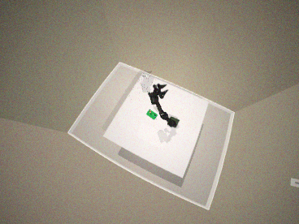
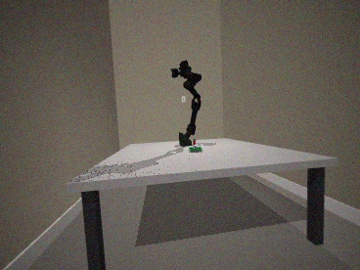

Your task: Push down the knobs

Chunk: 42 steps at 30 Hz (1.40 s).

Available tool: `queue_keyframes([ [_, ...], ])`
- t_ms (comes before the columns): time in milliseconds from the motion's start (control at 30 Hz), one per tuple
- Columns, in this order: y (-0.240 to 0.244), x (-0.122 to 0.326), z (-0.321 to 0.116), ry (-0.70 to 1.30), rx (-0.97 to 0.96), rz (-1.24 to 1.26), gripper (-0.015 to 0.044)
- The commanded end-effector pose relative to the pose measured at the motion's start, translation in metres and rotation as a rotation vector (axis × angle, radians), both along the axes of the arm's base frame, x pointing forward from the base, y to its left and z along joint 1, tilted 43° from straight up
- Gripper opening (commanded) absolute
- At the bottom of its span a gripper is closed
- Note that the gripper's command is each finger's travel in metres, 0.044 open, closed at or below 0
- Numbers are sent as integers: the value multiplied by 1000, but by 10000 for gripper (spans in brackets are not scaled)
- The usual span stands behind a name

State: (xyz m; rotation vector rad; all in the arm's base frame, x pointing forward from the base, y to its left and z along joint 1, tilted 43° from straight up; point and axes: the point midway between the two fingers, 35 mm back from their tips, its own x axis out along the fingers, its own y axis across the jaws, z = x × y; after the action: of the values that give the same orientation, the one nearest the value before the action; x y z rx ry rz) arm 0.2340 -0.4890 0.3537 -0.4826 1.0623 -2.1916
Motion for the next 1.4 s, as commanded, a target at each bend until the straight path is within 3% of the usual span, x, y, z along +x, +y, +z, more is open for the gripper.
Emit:
queue_keyframes([
  [0,0,0,0,3,0,2,374],
  [467,-15,42,-1,199,12,210,6],
  [1367,-16,136,-71,389,214,767,0],
])
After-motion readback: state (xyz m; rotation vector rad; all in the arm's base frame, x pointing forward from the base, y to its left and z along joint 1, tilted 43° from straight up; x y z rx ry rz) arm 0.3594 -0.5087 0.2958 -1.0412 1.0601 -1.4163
